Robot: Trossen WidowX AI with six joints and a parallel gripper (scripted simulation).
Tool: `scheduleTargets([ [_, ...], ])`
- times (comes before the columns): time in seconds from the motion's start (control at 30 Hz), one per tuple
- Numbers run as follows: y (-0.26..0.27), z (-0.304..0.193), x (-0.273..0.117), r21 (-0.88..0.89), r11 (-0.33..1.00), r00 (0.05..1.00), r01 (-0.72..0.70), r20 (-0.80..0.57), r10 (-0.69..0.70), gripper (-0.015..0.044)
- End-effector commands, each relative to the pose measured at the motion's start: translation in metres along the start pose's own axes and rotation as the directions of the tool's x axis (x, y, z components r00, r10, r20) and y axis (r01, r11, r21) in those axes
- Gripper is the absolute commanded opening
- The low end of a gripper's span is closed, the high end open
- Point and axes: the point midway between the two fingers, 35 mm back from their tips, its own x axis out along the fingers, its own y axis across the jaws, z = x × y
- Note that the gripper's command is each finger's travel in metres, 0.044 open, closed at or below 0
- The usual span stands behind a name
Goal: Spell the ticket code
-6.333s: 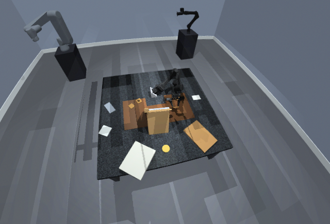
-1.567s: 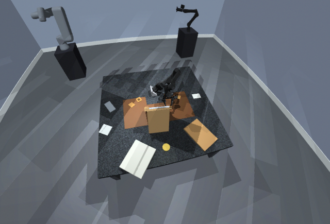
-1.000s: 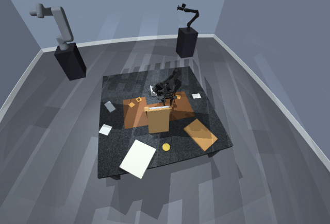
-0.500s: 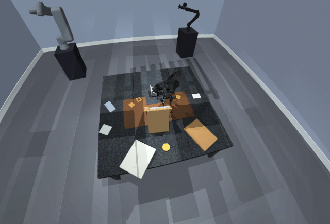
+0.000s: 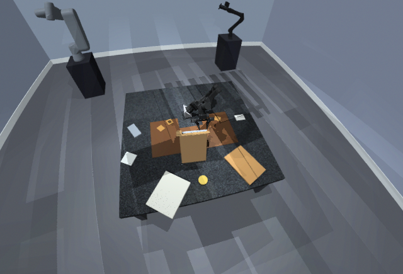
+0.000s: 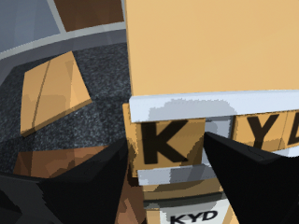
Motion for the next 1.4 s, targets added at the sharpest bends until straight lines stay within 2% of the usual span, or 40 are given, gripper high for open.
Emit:
scheduleTargets([
  [0.0,-0.004,-0.001,0.001,-0.002,1.0,1.0,-0.003,-0.004,0.003,0.0],
  [0.63,-0.016,-0.002,0.001,-0.002,1.0,1.0,-0.003,-0.004,0.003,0.0],
  [1.0,-0.015,-0.001,-0.003,-0.002,1.0,1.0,-0.002,-0.004,0.002,0.0289],
  [1.37,-0.015,0.0,-0.015,-0.002,1.0,1.0,-0.002,-0.005,0.002,0.0295],
])
